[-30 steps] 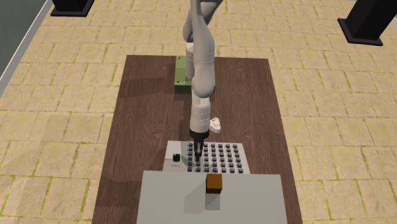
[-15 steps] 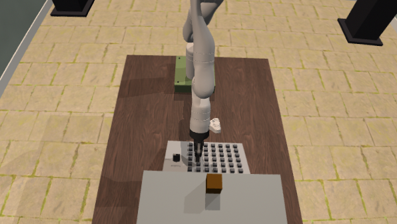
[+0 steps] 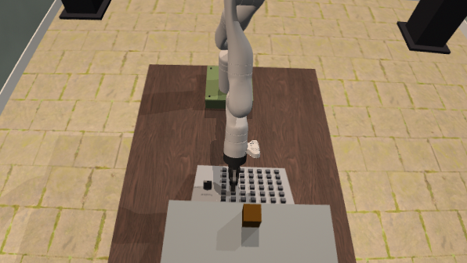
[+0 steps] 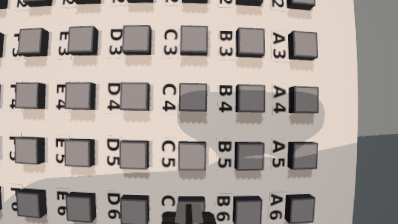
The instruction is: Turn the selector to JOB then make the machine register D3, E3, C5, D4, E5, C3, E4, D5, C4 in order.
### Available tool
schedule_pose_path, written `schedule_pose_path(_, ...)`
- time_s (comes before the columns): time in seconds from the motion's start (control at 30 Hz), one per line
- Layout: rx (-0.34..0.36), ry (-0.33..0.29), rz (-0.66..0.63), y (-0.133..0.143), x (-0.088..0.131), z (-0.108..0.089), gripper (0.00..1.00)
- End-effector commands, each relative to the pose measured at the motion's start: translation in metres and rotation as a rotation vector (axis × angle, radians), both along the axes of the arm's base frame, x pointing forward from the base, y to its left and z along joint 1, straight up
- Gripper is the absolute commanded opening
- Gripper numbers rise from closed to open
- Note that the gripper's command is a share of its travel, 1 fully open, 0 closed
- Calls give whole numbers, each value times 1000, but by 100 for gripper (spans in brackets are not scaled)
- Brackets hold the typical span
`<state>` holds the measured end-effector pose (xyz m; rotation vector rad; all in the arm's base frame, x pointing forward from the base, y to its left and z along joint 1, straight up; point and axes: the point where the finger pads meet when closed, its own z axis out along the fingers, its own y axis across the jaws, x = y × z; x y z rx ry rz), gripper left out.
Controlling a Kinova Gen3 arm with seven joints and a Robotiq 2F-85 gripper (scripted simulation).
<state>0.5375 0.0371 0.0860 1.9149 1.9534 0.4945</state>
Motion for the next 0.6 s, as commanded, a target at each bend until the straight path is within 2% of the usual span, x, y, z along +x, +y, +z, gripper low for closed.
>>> schedule_pose_path(0.0, 2, -1, 9, 2, 2, -1, 10)
schedule_pose_path(0.57, 2, -1, 9, 2, 3, -4, 10)
